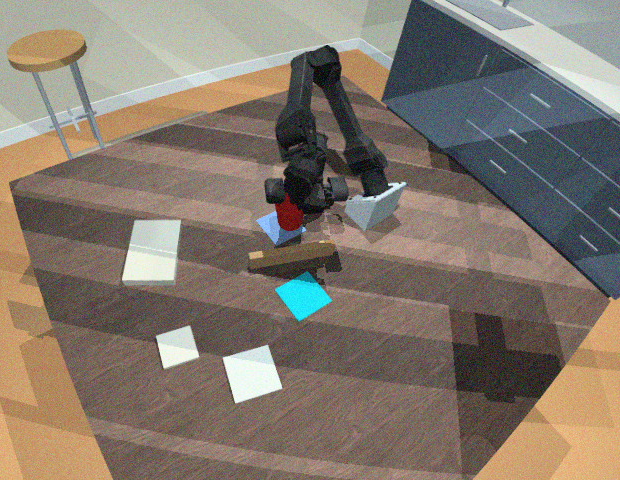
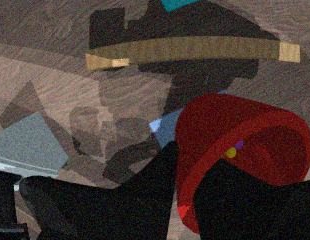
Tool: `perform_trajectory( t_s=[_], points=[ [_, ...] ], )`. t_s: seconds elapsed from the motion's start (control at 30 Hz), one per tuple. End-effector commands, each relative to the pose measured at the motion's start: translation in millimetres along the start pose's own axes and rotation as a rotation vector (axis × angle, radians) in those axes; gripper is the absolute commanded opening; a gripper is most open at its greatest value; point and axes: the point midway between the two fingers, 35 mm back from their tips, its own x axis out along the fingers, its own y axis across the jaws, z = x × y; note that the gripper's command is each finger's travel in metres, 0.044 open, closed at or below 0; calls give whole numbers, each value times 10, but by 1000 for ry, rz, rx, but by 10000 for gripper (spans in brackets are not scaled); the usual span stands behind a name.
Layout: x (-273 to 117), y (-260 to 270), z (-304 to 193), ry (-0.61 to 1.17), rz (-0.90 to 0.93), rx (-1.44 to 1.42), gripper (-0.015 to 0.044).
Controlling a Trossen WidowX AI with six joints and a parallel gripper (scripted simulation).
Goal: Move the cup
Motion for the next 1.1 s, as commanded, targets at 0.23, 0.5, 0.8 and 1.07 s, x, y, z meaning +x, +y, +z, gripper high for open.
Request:
perform_trajectory(
  t_s=[0.23, 0.5, 0.8, 1.07],
  points=[
    [-16, 13, 212, -8, 0, 10, 0],
    [-21, 32, 360, -9, 0, 11, 0],
    [-27, 54, 526, -10, 0, 11, 0],
    [-33, 72, 673, -10, 0, 12, 0]
  ],
)
